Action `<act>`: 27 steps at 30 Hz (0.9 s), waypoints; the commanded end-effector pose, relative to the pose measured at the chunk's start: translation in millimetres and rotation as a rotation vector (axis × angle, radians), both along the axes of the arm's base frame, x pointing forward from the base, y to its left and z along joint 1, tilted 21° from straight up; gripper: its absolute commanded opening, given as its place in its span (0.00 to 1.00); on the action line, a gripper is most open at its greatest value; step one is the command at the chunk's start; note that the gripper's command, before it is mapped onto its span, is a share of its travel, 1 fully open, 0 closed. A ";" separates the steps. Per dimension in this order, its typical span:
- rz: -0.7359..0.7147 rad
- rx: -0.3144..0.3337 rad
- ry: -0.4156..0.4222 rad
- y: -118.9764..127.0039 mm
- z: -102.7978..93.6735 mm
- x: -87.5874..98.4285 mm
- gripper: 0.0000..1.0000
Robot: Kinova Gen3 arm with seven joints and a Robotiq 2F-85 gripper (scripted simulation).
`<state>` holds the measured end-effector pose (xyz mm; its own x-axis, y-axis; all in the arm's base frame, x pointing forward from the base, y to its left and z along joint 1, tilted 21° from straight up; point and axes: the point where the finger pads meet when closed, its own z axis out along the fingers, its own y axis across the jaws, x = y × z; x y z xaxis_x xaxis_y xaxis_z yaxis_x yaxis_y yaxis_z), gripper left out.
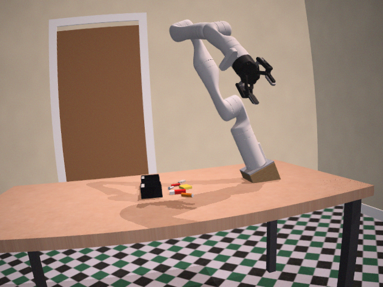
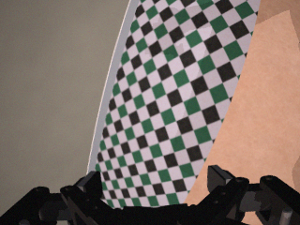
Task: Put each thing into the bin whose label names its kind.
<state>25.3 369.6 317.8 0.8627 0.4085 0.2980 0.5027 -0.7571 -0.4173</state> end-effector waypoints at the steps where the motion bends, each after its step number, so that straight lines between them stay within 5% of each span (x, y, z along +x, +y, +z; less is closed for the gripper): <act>1: 0.000 0.001 0.000 0.3 0.5 -0.2 1.00; 17: 0.000 0.001 0.000 0.3 0.5 -0.2 1.00; 18: 0.002 0.001 -0.001 0.4 -8.9 4.0 0.09; 27: 0.003 0.001 0.001 -2.2 -78.8 28.9 0.09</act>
